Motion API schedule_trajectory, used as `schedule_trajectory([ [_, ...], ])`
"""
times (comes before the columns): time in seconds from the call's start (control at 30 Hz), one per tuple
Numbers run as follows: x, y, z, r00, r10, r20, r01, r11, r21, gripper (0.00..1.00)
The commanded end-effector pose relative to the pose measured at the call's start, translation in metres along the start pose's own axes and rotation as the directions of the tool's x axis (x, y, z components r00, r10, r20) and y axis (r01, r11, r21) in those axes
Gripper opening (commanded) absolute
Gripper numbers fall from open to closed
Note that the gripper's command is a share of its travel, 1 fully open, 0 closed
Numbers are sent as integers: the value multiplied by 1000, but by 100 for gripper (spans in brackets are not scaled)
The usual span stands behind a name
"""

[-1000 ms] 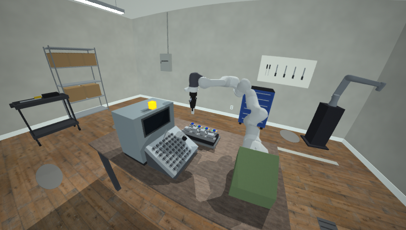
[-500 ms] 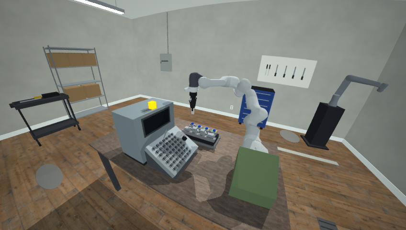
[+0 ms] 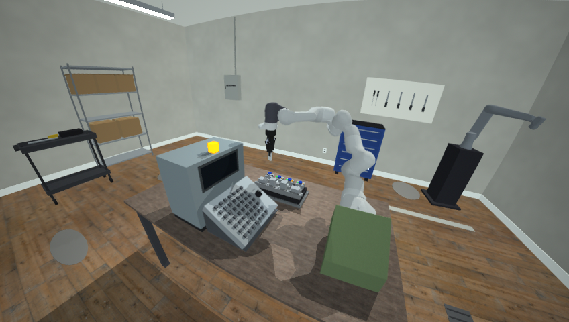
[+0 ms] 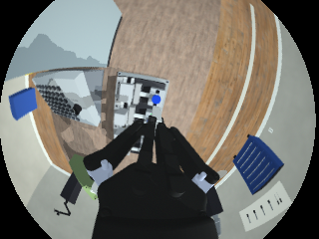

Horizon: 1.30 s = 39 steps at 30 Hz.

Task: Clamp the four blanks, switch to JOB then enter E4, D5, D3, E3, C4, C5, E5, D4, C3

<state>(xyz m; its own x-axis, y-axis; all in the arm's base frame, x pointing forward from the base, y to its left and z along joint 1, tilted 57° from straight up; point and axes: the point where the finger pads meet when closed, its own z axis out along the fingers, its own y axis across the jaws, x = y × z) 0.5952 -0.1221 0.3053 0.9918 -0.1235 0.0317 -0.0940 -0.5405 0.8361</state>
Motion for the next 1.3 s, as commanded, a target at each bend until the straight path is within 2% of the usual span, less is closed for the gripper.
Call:
schedule_trajectory([
  [0.0, 1, 2, 7, 1000, -2, -3, 2, 1000, -3, 0],
  [0.37, 2, 2, 35, 1000, -2, -3, 2, 1000, -3, 0],
  [0.43, 2, 2, 35, 1000, -2, -3, 2, 1000, -3, 0],
  [0.93, 2, 2, 86, 1000, -2, -3, 2, 1000, -3, 0],
  [1.27, 2, 2, 101, 1000, -2, -3, 2, 1000, -3, 0],
])
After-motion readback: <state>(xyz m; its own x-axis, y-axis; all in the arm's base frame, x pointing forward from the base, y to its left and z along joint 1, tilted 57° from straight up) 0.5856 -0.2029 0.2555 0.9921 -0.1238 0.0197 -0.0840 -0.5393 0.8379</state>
